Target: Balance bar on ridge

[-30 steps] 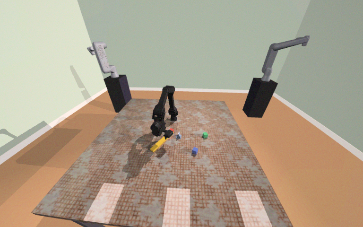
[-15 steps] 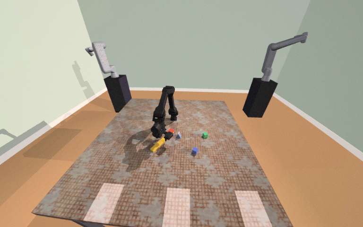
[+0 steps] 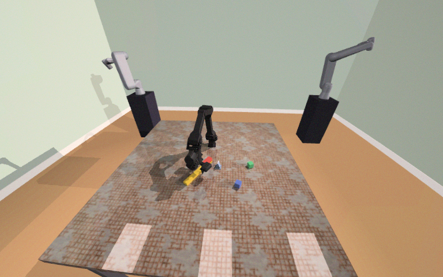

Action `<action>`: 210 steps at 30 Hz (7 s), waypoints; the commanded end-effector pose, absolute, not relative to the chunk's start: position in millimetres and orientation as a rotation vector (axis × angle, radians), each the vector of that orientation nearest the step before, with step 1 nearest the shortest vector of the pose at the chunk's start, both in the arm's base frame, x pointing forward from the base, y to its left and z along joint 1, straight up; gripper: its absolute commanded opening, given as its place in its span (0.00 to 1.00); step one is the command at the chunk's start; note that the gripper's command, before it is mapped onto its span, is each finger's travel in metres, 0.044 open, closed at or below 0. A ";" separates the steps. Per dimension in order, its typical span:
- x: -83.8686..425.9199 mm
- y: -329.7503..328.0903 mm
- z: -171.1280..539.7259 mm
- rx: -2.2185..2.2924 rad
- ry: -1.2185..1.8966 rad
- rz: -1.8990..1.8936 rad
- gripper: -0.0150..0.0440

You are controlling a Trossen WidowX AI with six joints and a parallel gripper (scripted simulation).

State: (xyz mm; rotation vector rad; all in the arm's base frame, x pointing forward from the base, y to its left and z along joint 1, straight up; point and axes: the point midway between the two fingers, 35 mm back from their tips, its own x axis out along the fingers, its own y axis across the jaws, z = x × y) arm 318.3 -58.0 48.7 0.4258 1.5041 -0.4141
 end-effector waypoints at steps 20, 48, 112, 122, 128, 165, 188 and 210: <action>318.3 -58.0 48.8 0.426 1.504 -0.414 0.35; 320.1 -58.9 118.4 0.426 1.502 -0.420 0.25; 263.6 44.1 121.5 1.297 1.147 -1.264 0.25; 261.9 43.8 105.0 1.297 1.147 -1.264 0.25; 261.3 43.8 101.2 1.297 1.147 -1.264 0.25; 261.1 43.9 99.4 1.297 1.147 -1.264 0.25; 261.2 44.0 97.4 1.297 1.147 -1.264 0.25; 261.2 44.1 95.6 1.297 1.147 -1.264 0.25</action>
